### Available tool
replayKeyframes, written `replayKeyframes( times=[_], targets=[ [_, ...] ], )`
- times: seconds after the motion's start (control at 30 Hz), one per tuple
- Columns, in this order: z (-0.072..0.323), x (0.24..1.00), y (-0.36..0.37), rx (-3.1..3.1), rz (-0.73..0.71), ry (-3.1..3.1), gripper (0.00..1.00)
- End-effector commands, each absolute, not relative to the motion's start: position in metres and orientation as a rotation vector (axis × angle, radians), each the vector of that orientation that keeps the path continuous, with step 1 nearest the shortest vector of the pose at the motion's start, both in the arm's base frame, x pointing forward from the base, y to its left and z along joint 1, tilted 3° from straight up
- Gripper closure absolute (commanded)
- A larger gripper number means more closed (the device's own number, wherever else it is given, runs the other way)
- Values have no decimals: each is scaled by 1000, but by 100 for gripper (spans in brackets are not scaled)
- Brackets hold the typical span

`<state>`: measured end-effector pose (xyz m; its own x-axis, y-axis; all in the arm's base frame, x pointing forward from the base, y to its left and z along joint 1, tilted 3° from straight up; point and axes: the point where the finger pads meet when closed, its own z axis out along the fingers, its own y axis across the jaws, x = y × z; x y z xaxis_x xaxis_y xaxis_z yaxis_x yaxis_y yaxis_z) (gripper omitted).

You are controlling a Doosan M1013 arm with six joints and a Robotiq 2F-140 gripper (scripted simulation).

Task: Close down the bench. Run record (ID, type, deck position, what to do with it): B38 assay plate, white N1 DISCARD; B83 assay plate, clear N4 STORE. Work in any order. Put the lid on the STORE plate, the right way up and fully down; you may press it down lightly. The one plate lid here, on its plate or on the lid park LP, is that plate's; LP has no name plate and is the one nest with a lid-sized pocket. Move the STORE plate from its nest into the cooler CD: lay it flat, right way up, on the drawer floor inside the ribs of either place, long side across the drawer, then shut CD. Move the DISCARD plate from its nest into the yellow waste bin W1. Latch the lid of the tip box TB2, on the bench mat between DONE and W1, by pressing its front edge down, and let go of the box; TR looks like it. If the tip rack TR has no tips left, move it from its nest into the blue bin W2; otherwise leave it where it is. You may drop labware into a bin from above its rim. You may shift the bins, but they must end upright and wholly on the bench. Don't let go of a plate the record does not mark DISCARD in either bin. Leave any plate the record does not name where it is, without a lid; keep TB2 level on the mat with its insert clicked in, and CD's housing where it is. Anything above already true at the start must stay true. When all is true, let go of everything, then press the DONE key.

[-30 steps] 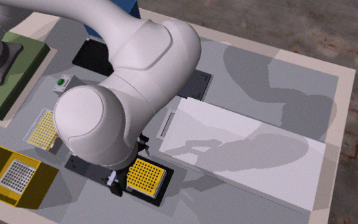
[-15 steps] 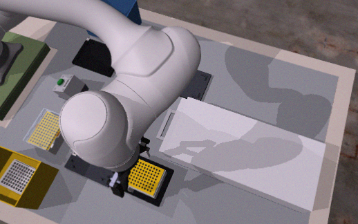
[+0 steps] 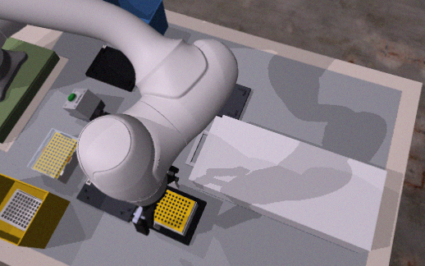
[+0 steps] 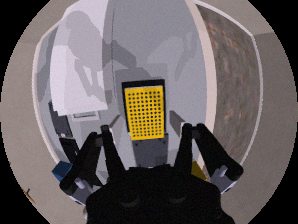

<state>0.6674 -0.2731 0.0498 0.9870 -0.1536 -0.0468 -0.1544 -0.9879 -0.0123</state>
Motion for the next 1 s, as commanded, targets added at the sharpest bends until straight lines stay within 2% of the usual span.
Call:
replayKeyframes(
  times=[0.0, 0.97],
  targets=[
    [47, 667, -273, -3115, 71, 241, 34],
    [11, 666, -272, -3115, 71, 241, 34]
  ],
)
